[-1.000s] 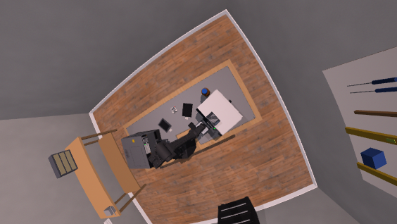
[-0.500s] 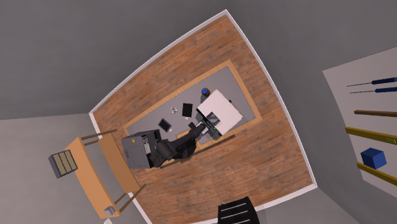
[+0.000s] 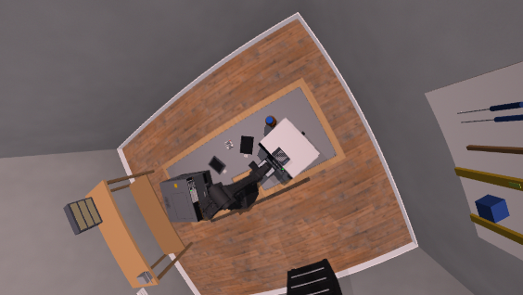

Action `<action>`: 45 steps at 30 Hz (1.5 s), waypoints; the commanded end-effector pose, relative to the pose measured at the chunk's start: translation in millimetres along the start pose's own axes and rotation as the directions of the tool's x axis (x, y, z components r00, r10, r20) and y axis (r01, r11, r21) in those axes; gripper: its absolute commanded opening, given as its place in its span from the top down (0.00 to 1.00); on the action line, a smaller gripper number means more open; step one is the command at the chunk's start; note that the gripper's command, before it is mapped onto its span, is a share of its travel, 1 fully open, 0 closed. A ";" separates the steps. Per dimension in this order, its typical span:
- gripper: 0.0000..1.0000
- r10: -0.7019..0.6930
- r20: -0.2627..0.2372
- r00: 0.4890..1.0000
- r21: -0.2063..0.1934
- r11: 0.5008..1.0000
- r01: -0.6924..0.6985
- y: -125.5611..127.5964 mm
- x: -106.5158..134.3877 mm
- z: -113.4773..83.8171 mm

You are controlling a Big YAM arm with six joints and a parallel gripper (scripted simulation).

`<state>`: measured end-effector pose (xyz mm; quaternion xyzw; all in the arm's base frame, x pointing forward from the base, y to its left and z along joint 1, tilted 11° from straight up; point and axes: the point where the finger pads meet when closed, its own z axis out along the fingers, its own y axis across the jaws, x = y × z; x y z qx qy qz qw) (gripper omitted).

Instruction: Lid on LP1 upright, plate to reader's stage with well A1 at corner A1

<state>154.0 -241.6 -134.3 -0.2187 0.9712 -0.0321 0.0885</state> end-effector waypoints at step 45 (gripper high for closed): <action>0.00 -0.020 0.003 1.000 0.010 1.000 0.020 -4.5 3.6 24.7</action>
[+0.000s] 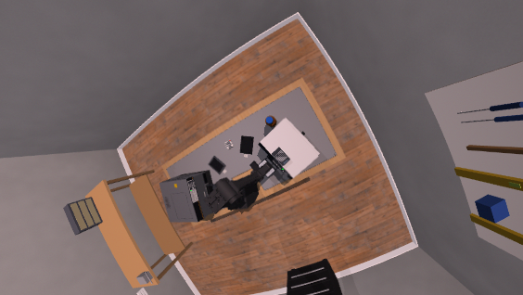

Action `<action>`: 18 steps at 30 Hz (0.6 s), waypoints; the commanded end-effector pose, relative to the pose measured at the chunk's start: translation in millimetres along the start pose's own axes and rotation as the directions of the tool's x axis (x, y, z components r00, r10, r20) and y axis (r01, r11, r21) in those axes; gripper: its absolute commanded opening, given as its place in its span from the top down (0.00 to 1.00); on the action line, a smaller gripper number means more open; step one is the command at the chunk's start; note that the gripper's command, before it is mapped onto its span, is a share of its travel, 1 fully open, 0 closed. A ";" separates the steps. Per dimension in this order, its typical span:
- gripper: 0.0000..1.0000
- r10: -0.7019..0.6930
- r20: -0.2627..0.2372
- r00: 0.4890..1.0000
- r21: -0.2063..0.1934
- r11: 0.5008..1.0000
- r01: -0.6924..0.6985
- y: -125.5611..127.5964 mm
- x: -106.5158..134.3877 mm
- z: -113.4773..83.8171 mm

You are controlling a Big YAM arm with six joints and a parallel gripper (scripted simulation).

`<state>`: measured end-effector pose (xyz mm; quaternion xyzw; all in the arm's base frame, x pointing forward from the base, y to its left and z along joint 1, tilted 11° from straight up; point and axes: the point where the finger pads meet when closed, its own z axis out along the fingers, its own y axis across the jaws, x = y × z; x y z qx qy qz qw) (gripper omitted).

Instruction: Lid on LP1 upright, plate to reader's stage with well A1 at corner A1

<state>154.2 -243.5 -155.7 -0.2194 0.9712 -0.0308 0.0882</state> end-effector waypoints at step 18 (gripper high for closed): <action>0.00 -0.006 0.002 1.000 0.026 1.000 0.006 -11.7 3.5 0.5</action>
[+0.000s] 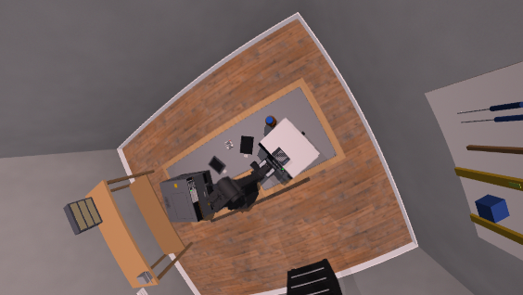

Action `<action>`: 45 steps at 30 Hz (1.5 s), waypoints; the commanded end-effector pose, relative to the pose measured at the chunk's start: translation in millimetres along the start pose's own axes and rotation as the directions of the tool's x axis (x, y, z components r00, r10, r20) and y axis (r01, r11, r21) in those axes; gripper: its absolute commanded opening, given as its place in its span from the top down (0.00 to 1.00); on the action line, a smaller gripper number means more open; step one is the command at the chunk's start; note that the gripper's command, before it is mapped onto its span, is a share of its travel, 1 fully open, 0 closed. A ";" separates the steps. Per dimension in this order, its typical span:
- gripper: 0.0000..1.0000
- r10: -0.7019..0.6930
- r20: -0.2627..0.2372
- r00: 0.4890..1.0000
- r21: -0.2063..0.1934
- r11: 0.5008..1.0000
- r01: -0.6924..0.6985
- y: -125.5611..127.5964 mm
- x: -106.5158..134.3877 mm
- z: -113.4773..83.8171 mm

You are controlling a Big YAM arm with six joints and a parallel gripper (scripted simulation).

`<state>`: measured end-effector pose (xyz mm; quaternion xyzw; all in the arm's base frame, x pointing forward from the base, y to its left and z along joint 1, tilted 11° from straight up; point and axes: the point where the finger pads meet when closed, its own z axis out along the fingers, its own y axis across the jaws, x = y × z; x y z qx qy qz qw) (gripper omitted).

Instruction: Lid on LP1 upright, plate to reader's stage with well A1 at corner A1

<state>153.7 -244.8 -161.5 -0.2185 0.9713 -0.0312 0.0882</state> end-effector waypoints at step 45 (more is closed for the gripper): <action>0.00 -0.005 0.001 1.000 0.005 1.000 0.005 0.3 6.3 15.6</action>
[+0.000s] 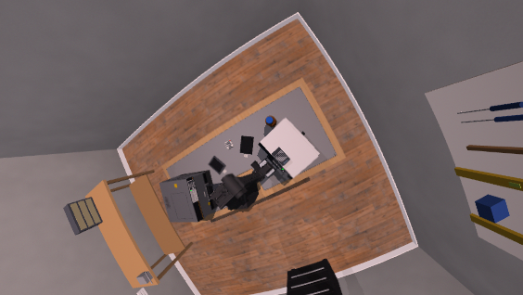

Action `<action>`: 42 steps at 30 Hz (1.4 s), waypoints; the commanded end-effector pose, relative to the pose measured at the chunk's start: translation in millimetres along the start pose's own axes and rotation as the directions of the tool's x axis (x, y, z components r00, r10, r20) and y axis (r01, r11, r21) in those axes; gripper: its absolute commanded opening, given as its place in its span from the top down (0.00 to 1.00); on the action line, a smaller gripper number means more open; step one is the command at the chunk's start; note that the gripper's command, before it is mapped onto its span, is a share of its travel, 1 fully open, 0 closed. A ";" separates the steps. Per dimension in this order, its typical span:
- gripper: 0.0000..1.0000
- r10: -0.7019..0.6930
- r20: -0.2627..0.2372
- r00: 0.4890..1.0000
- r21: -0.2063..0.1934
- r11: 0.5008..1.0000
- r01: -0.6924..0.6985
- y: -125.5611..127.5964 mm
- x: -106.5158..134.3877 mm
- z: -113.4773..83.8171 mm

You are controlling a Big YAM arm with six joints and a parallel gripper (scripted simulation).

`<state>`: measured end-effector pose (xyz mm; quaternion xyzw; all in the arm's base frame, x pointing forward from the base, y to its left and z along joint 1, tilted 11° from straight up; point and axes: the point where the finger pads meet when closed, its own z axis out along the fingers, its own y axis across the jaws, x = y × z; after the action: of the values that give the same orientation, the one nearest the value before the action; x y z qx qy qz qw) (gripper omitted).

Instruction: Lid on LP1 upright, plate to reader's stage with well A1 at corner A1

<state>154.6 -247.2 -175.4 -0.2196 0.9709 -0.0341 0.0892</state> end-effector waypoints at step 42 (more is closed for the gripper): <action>0.00 -0.029 0.003 1.000 0.016 0.999 0.029 -7.8 -0.3 17.1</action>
<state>153.6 -249.0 -194.1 -0.2192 0.9711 -0.0326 0.0886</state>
